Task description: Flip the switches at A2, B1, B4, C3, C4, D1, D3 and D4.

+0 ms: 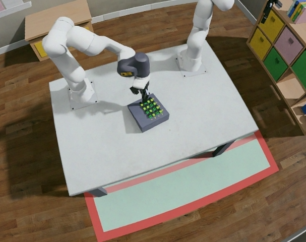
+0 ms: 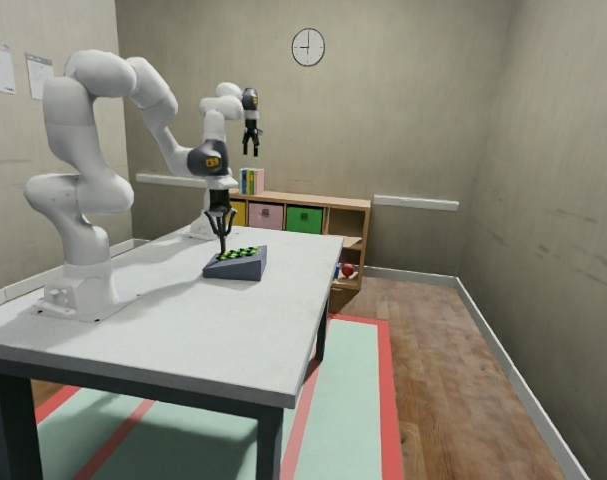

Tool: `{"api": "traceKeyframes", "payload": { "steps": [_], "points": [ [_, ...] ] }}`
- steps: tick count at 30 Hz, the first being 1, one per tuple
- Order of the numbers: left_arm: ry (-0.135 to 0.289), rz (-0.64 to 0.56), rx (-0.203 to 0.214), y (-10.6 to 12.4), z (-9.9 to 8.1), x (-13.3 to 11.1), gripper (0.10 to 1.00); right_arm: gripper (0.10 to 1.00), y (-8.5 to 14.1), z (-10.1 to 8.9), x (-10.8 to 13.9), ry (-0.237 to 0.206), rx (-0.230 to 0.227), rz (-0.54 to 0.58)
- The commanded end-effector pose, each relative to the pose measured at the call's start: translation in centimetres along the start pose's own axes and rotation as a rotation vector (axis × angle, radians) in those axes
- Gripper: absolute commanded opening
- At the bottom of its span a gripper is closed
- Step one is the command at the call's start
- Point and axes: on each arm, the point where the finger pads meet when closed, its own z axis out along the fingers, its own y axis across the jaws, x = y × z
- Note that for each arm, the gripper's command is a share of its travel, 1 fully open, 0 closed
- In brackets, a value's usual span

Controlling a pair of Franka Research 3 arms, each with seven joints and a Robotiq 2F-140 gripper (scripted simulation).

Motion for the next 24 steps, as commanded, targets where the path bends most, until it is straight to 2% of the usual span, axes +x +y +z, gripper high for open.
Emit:
{"api": "traceKeyframes", "payload": {
  "steps": [1,24],
  "points": [
    [-0.004,0.006,0.001,-0.1,0.0,-0.2,1.000,0.099,-0.1,0.5,-0.3,-0.010,0.001,-0.007],
    [-0.004,0.006,0.001,-0.1,0.0,-0.2,1.000,0.099,-0.1,1.5,-0.3,-0.010,0.001,-0.007]
  ]
}}
